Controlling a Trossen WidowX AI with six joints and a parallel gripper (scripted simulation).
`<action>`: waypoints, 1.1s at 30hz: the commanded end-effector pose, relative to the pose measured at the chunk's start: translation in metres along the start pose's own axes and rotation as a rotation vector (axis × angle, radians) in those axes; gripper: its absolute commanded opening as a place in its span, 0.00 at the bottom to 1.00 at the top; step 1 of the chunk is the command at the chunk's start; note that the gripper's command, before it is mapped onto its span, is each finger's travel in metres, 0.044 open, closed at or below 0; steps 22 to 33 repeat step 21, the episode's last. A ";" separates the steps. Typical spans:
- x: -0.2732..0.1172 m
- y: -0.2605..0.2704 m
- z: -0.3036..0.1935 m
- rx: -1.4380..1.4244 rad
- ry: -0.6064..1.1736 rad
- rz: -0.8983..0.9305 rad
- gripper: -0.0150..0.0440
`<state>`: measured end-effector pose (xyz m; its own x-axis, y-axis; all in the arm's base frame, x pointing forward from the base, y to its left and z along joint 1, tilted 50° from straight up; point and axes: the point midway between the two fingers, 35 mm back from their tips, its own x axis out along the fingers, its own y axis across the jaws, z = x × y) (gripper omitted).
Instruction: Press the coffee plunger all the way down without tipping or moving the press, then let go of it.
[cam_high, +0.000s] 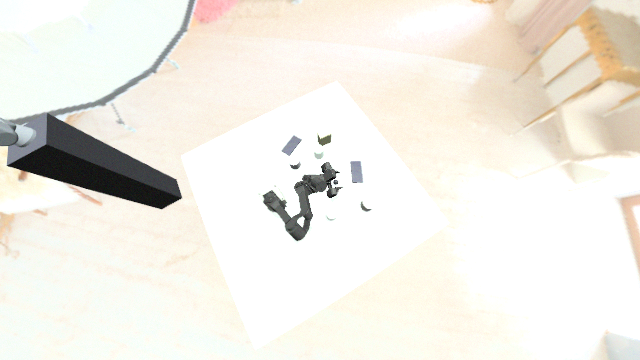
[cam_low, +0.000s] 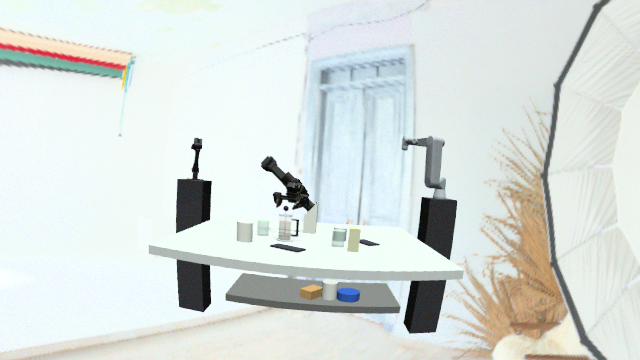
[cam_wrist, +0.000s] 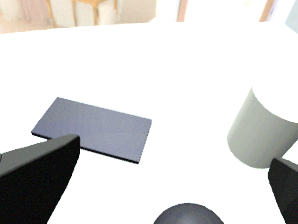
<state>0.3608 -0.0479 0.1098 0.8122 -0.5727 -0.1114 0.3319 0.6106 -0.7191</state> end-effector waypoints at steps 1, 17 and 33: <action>-0.001 0.001 0.002 0.002 -0.002 0.006 1.00; -0.060 -0.004 0.055 -0.008 0.011 0.011 1.00; -0.060 -0.004 0.055 -0.008 0.011 0.011 1.00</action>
